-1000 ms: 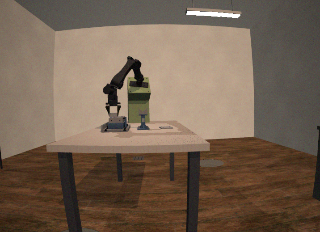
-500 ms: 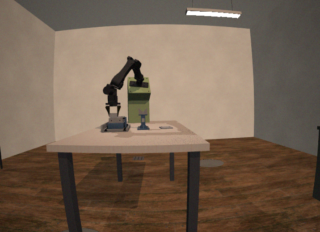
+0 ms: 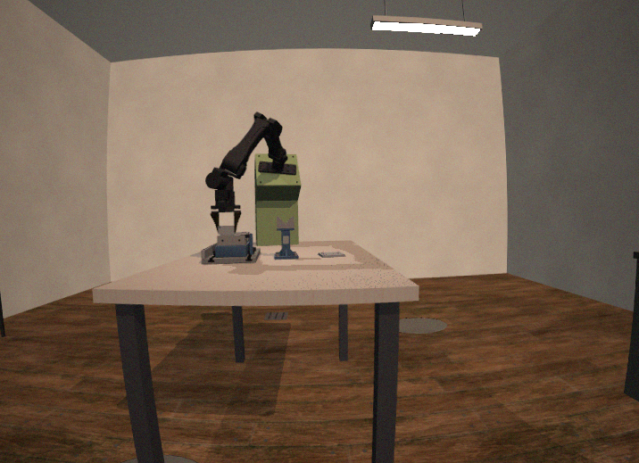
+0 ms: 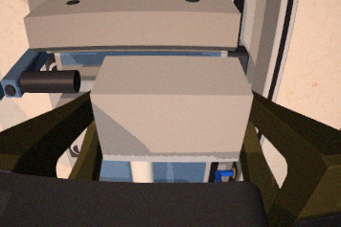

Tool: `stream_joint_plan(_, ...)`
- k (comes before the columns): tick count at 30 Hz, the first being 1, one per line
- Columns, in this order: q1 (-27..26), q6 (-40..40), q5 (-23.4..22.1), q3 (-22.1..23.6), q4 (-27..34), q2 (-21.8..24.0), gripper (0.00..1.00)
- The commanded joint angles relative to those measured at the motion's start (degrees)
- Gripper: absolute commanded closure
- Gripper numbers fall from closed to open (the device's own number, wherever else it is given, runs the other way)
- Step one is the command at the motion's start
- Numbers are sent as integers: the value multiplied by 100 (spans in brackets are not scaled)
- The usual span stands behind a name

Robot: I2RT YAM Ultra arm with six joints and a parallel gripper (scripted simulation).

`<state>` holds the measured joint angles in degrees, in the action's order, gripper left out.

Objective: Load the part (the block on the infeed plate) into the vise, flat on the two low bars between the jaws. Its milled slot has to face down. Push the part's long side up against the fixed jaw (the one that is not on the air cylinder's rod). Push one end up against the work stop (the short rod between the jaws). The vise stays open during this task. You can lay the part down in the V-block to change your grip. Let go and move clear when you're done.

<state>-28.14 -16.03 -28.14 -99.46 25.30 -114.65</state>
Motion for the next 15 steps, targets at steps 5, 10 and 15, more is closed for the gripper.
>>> stream_joint_plan(5,-71,40,-3,-35,-49,89,100)
stream_joint_plan(10,-71,40,-3,-35,-49,89,100)
stream_joint_plan(15,-55,46,6,-81,-79,21,100)
